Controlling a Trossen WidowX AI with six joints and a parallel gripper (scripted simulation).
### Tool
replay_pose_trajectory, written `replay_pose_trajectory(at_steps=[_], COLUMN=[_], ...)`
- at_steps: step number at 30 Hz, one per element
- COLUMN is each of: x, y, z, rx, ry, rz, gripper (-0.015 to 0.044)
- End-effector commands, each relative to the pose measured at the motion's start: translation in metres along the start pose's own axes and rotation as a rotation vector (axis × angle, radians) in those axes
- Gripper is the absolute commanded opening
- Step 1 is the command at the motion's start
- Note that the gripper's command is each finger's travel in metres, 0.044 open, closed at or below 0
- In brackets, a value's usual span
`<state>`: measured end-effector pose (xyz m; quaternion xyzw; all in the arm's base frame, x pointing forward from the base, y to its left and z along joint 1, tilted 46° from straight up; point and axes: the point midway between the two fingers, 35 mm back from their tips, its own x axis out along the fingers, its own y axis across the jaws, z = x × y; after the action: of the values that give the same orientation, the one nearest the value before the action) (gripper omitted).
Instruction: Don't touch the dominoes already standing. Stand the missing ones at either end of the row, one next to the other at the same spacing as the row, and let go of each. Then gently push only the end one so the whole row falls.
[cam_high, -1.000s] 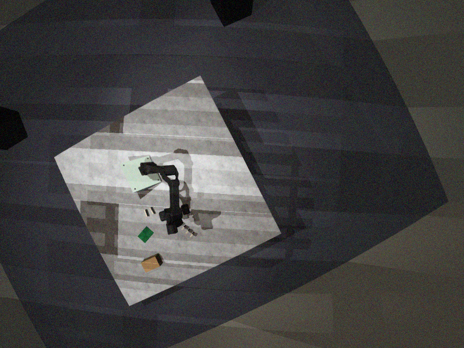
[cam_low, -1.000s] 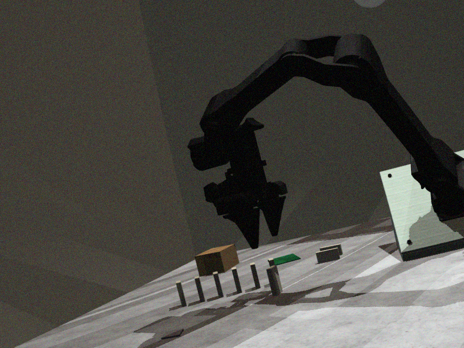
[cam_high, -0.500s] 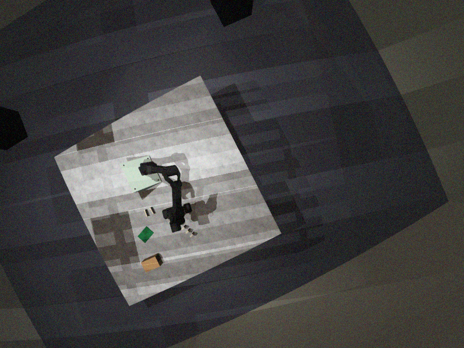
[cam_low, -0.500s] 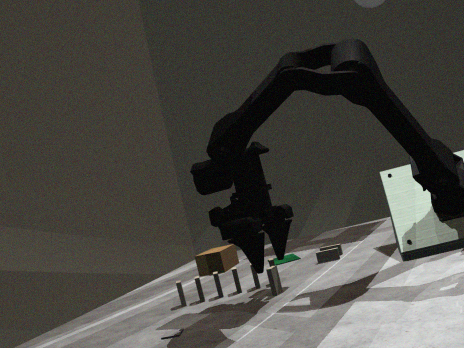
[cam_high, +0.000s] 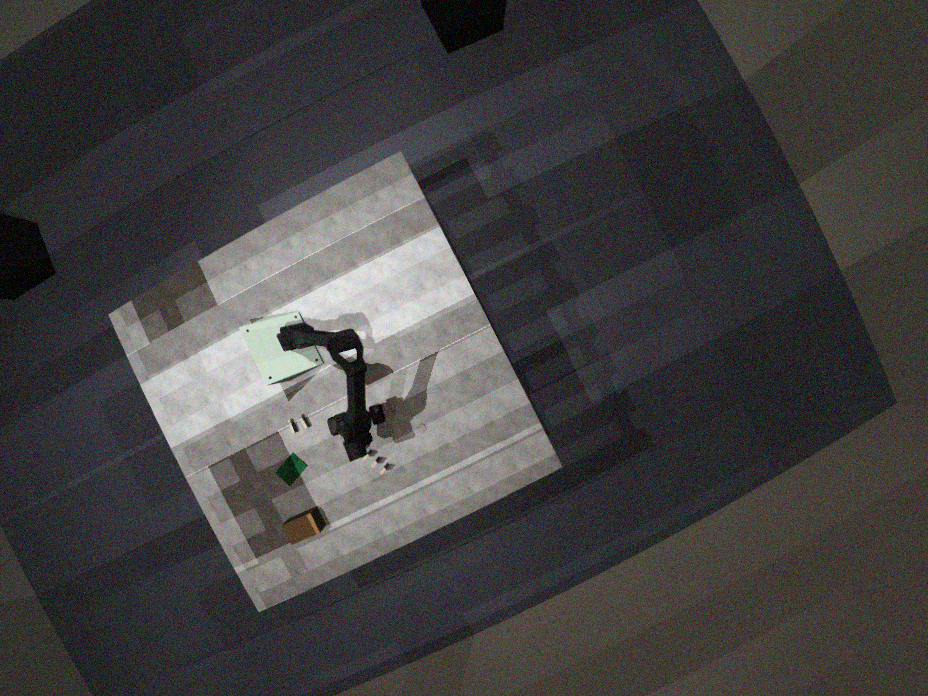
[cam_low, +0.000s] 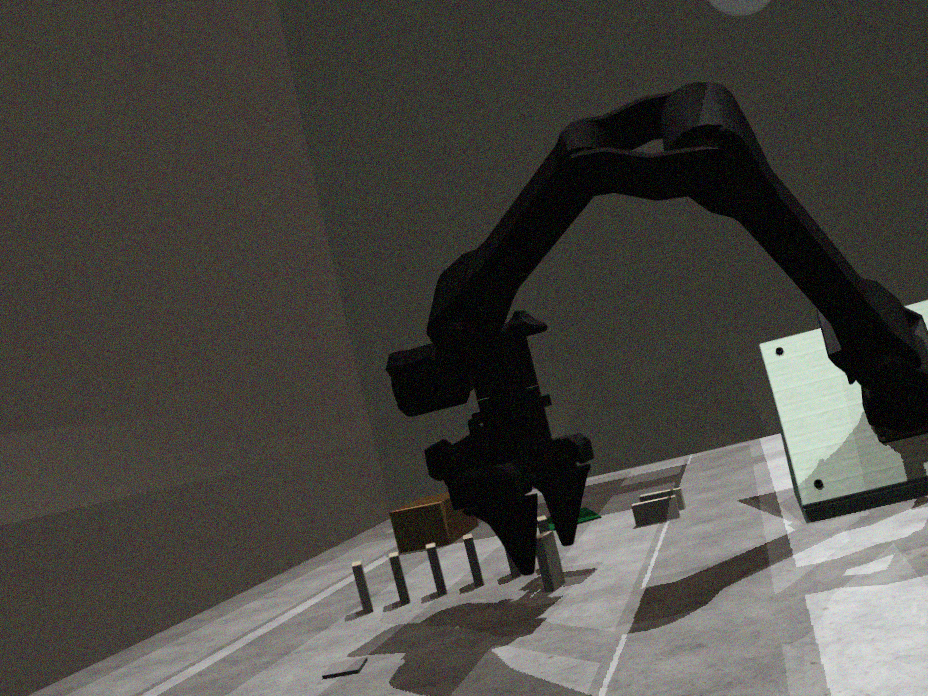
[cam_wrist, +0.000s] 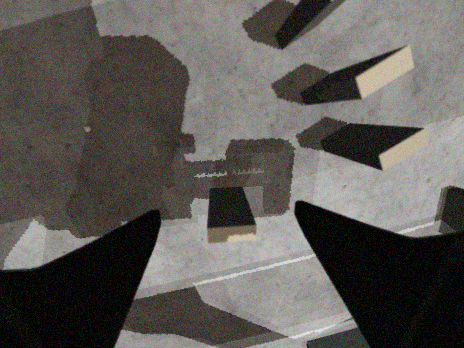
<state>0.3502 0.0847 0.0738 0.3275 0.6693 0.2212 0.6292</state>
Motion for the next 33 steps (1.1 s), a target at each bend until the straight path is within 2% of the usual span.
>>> replay_pose_trajectory(at_steps=[1, 12, 22, 24, 30, 33], x=[0.002, 0.002, 0.0, -0.019, -0.111, -0.132], y=[0.0, 0.0, 0.0, -0.001, -0.003, -0.002], z=[0.0, 0.0, 0.001, 0.004, 0.004, -0.001], rx=[0.006, 0.006, 0.006, 0.006, 0.008, 0.008], ry=[-0.001, -0.001, -0.002, -0.008, -0.027, -0.03], rz=[0.007, 0.007, 0.006, 0.002, -0.006, -0.004], gripper=[0.0387, 0.0107, 0.0107, 0.0107, 0.0107, 0.0107])
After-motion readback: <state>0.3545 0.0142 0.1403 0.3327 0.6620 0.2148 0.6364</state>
